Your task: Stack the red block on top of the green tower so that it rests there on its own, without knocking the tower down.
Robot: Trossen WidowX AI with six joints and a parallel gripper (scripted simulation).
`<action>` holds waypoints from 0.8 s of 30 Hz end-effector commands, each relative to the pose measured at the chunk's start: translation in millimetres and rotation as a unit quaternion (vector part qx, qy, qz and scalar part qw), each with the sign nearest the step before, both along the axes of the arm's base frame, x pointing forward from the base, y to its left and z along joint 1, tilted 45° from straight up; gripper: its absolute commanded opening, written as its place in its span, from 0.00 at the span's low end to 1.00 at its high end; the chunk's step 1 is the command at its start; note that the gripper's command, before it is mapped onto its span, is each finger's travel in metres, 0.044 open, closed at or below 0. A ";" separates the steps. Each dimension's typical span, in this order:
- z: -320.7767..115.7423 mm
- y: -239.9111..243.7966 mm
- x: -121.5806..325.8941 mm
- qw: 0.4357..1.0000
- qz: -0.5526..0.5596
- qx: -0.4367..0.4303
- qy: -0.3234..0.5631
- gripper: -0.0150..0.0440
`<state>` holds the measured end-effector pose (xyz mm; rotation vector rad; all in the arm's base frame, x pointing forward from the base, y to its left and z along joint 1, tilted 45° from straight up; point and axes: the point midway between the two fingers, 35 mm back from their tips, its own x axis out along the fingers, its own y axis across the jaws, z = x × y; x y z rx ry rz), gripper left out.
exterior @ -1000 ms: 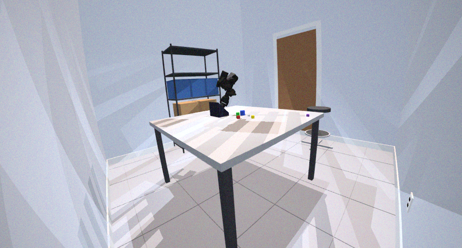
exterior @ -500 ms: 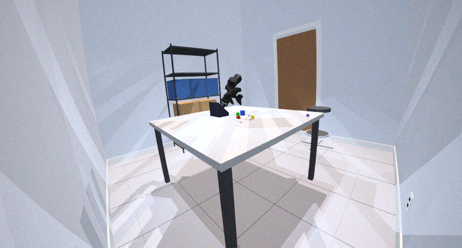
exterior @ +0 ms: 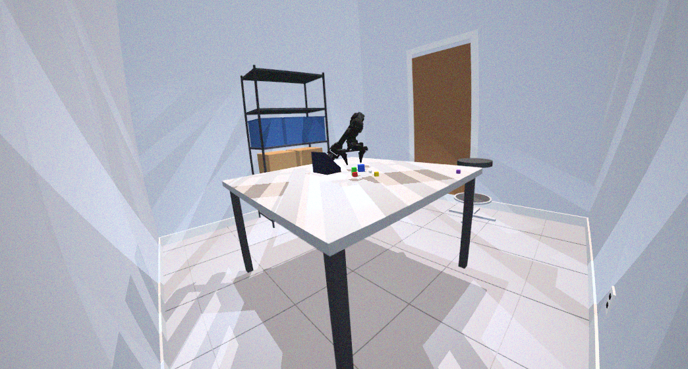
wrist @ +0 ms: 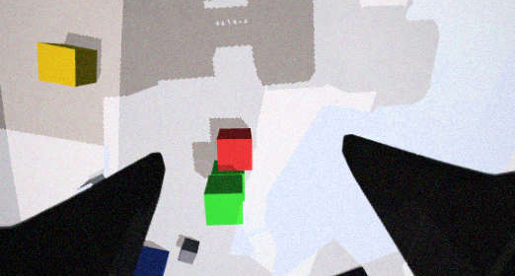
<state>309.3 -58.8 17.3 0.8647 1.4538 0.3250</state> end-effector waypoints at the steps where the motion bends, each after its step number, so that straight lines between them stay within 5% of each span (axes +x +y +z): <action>1: 11.6 13.6 -14.4 0.998 0.010 0.012 0.060 1.00; 24: -19.9 48.5 -15.9 0.998 0.011 0.014 0.064 1.00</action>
